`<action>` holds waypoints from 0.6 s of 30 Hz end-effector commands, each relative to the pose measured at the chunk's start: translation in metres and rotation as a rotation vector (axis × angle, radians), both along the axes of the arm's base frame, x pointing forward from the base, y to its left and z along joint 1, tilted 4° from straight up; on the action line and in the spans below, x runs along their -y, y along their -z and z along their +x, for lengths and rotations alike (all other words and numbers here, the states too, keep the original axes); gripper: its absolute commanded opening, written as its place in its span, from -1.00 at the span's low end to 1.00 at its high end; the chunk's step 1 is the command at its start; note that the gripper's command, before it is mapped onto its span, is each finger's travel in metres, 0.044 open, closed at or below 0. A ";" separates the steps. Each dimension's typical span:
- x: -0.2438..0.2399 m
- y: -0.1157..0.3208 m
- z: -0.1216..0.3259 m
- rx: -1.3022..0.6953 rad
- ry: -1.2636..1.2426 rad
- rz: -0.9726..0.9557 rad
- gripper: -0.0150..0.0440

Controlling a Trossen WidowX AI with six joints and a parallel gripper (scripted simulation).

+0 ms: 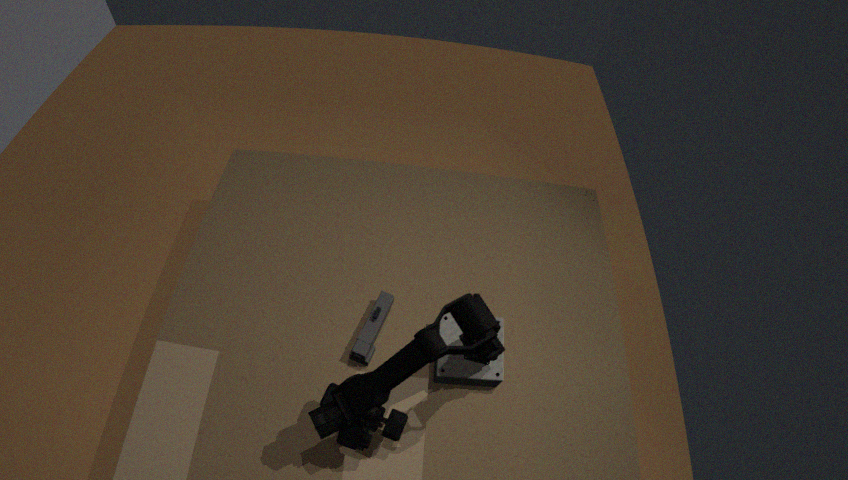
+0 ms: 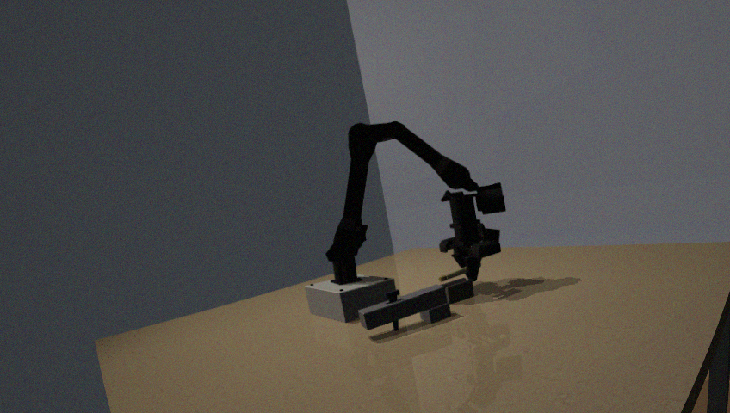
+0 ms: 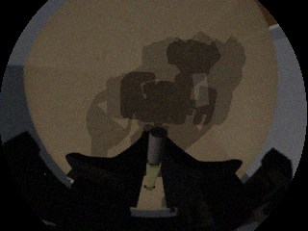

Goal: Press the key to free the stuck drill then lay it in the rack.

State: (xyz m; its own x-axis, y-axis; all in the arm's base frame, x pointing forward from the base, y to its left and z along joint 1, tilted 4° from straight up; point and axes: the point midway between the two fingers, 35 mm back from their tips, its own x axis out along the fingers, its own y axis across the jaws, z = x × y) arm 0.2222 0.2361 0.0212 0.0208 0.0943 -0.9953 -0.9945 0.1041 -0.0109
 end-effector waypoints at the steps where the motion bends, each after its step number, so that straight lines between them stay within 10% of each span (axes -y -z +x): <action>1: 0.000 0.004 0.000 0.003 0.004 -0.003 -0.49; 18: -0.003 0.017 0.001 0.001 0.001 0.001 -0.40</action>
State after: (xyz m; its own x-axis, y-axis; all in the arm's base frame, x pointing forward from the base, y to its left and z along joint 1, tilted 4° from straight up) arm 0.2231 0.2389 0.0035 0.0221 0.0948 -0.9953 -0.9944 0.1051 -0.0121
